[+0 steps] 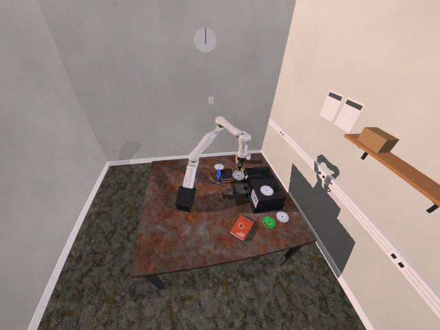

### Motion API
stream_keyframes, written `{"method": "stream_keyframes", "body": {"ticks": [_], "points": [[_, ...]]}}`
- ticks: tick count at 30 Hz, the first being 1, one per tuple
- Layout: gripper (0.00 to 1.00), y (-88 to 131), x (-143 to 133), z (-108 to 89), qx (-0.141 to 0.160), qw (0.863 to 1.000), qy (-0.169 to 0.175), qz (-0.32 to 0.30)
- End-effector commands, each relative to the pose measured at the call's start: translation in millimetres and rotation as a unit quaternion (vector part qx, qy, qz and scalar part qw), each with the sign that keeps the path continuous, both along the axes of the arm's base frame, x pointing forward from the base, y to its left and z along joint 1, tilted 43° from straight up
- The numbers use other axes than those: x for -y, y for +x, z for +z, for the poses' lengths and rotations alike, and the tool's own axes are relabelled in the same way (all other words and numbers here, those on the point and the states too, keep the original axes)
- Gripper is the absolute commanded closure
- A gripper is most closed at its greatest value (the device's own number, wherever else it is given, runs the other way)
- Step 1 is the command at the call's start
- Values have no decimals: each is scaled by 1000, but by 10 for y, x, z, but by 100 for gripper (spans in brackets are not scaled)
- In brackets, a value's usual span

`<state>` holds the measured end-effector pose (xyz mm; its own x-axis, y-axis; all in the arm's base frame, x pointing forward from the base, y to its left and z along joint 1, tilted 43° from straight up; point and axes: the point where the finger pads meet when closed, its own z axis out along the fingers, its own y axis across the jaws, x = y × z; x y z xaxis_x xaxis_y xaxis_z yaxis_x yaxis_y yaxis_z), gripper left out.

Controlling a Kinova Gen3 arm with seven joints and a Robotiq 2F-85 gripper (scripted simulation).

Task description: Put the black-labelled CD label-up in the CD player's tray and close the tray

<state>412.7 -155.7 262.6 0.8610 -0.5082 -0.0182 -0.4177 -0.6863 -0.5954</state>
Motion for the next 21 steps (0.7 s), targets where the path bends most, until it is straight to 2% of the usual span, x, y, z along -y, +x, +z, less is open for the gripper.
{"method": "stream_keyframes", "body": {"ticks": [1, 13, 21], "points": [[89, 58, 115, -92, -16, 1000, 7, -14], [89, 235, 381, -232, -50, 997, 26, -56], [89, 301, 480, -284, -63, 995, 33, -72]]}}
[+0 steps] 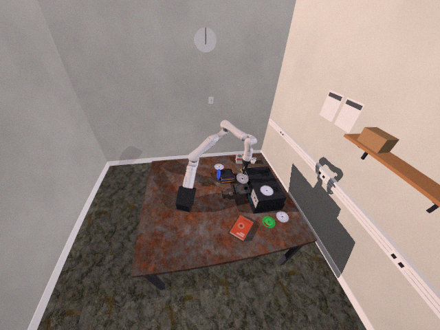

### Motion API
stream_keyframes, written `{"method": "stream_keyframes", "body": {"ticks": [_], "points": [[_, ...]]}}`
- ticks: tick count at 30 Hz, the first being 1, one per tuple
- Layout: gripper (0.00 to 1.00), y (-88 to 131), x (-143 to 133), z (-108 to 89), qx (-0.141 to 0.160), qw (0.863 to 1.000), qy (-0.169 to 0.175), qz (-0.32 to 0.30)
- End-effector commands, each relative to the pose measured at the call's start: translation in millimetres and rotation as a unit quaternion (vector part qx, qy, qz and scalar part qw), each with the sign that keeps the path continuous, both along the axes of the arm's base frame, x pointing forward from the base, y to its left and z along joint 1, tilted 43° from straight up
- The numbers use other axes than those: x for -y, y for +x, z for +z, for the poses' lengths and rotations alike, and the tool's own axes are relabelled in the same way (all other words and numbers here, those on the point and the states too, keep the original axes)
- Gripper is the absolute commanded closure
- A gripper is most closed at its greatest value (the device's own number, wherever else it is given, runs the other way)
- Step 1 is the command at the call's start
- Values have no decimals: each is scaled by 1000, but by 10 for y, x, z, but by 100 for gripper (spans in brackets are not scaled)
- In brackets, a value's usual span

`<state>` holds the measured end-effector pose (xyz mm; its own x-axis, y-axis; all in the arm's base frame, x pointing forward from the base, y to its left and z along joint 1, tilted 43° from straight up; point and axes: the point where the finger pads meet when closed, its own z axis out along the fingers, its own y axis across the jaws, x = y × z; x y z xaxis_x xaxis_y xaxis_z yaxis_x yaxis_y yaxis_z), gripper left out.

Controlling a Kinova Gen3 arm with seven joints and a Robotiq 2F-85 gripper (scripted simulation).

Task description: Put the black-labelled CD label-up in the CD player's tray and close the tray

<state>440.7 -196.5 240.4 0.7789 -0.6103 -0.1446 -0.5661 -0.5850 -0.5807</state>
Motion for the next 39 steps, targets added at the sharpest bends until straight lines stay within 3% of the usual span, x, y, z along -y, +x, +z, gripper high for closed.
{"method": "stream_keyframes", "body": {"ticks": [1, 39], "points": [[89, 31, 87, -70, -10, 1000, 3, -9], [89, 129, 234, -147, -29, 999, 14, -32]]}}
